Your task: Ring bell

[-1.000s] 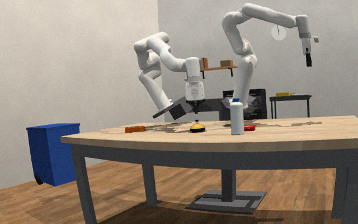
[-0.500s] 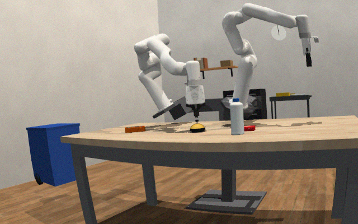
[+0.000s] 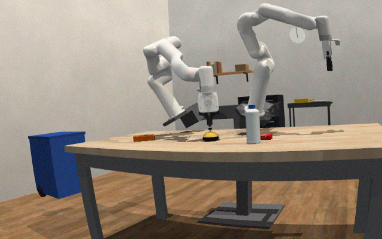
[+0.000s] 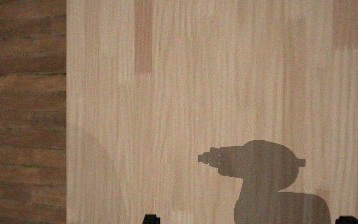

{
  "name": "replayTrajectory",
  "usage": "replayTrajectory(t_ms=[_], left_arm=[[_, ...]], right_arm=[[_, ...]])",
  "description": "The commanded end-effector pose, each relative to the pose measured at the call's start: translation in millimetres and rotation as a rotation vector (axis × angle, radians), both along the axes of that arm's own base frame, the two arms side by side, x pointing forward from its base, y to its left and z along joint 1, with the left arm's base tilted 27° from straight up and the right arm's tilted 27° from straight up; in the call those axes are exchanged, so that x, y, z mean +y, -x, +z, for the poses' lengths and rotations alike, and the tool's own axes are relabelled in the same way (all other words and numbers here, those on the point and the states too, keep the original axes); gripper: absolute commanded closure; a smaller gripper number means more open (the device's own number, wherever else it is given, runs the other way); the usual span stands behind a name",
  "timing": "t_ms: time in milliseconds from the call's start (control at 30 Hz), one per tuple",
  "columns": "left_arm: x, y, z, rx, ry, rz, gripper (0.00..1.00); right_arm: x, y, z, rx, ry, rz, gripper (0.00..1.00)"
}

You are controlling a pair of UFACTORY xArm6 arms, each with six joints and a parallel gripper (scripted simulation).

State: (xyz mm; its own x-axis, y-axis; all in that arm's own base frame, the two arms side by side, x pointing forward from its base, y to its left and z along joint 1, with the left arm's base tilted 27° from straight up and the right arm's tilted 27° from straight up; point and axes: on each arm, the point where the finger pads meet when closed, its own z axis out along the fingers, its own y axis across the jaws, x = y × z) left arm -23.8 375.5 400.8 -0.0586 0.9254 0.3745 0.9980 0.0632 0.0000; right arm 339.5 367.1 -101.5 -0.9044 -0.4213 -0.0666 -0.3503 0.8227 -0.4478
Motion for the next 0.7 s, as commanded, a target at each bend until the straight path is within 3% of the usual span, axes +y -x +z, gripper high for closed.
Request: replayTrajectory(t_ms=[0, 667], left_arm=[[0.3, 0.1, 2.1, 0.000, -0.005, 0.000, 0.00], [0.3, 0.1, 2.1, 0.000, -0.005, 0.000, 0.00]], right_arm=[[1.6, -0.6, 1.2, -0.002, -0.003, 0.001, 1.00], [-1.7, -2.7, -6.7, -0.002, -0.003, 0.001, 1.00]])
